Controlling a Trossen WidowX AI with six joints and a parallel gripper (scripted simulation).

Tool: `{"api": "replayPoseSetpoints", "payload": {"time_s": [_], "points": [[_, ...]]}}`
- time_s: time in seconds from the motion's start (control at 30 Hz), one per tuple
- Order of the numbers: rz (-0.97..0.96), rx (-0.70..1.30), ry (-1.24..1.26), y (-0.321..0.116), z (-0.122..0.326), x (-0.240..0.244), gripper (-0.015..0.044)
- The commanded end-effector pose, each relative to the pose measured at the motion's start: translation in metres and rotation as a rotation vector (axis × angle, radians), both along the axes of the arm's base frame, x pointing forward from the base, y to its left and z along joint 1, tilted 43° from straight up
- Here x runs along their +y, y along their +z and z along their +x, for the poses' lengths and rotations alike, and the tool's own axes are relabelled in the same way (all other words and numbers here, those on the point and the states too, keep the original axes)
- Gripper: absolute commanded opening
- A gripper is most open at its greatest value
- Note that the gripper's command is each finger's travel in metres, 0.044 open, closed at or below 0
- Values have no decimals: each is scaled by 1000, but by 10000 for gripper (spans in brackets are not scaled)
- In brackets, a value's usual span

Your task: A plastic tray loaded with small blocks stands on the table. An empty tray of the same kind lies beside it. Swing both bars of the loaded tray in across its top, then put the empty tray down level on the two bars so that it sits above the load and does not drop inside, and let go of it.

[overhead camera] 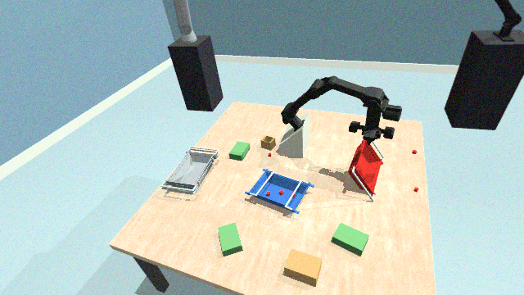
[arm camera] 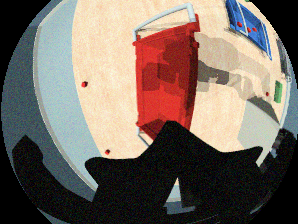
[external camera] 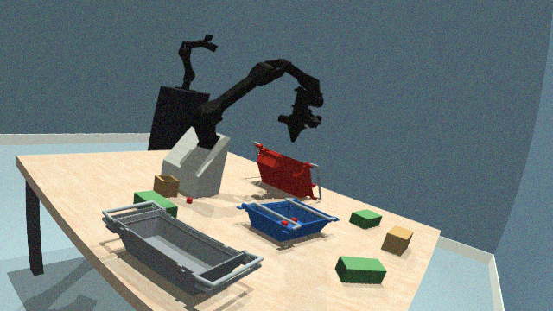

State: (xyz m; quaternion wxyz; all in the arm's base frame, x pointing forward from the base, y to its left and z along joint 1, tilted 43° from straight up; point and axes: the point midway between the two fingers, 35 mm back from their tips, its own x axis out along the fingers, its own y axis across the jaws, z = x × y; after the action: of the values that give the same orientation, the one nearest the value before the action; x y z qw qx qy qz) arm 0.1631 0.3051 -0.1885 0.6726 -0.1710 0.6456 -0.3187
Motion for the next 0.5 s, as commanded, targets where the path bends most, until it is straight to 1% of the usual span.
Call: {"api": "replayPoseSetpoints", "payload": {"time_s": [0.0,0.33,0.47], "points": [[-9,3,0,-12,-2,-10,0],[-10,2,0,-50,-4,-45,0],[-10,2,0,-55,-5,-51,0]]}}
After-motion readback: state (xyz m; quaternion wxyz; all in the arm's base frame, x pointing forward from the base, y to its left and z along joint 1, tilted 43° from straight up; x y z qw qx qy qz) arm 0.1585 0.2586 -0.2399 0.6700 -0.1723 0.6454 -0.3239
